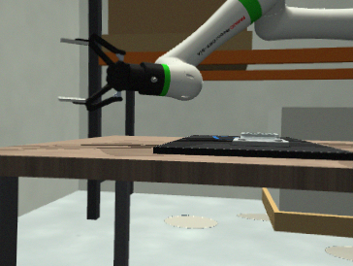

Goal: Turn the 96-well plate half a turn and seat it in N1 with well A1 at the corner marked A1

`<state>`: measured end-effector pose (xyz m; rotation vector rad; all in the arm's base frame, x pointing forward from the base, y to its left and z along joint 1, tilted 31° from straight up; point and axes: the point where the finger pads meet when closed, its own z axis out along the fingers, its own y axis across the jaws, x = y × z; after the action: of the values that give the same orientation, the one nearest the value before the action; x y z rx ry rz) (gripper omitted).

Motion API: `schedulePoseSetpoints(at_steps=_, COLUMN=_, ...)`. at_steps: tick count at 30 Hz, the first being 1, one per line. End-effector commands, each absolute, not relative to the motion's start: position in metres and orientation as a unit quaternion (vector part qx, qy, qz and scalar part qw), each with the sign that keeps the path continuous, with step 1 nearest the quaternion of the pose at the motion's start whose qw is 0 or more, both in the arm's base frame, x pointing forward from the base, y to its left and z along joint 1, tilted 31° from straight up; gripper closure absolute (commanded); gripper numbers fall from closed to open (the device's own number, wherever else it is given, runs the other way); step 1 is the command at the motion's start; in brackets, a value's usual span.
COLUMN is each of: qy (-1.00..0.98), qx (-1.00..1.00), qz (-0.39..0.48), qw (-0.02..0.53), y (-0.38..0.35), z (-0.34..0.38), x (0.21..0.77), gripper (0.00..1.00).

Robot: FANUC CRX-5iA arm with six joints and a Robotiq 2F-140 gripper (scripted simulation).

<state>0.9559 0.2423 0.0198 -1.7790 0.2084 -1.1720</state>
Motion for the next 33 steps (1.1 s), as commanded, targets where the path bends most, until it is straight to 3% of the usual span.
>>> schedulePoseSetpoints(at_steps=1, qy=0.085, qx=-0.729, qz=-0.48, qw=0.48, y=0.243, z=0.02, x=0.956, gripper=0.0)
schedulePoseSetpoints(at_steps=17, qy=0.085, qx=-0.729, qz=-0.48, qw=0.48, y=0.243, z=0.02, x=0.956, gripper=0.0)
schedulePoseSetpoints(at_steps=33, qy=0.019, qx=-0.747, qz=-0.426, qw=0.51, y=0.279, z=0.051, x=0.911, gripper=0.0)
